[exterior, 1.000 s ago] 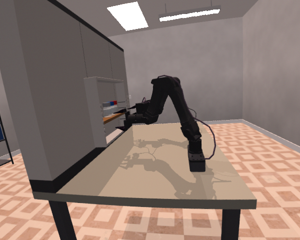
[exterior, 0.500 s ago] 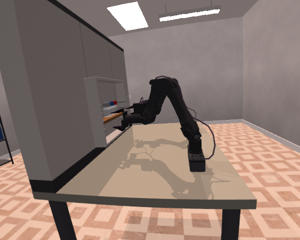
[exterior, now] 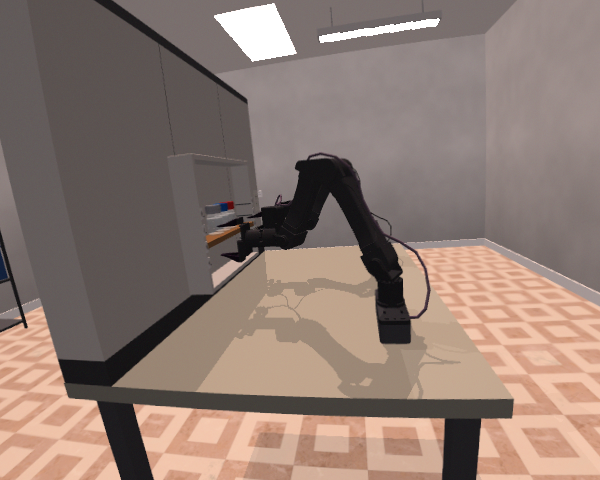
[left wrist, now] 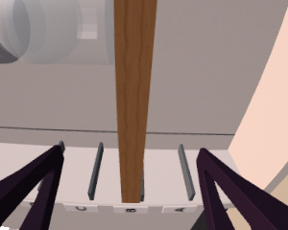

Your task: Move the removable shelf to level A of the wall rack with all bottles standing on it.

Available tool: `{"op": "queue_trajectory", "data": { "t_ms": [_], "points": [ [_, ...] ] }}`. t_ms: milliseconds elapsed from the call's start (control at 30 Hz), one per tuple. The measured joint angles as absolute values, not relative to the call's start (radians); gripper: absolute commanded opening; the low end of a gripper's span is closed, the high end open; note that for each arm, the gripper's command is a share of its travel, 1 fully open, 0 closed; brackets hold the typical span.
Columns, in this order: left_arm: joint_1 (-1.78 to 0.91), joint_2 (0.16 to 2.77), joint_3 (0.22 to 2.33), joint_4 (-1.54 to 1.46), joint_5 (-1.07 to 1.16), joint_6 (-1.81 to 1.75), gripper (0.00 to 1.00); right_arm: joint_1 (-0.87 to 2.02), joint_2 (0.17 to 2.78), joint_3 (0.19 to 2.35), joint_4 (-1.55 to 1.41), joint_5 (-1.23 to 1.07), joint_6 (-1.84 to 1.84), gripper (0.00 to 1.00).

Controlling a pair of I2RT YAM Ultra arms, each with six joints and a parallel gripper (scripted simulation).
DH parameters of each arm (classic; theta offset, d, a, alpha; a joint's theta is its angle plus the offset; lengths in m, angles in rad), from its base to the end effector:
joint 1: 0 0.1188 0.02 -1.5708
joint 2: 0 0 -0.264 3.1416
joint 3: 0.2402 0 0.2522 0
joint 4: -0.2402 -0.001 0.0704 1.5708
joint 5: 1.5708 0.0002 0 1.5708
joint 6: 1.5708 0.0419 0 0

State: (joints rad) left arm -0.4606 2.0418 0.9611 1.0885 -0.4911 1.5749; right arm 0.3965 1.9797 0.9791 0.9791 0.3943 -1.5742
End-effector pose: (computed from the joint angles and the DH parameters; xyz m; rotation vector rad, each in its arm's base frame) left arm 0.3813 -0.1660 0.1668 1.1899 1.2263 1.2353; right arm 0.3903 0.1470 0.1847 -1.2335 1.2166 -1.2067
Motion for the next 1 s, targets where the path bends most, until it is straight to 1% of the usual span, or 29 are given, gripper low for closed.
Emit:
{"op": "queue_trajectory", "data": {
  "t_ms": [1000],
  "points": [
    [-0.425,2.124,1.103,1.028,-0.454,1.575,1.00,0.367,2.072,1.125,0.925,0.364,-1.574,1.00]
  ]
}}
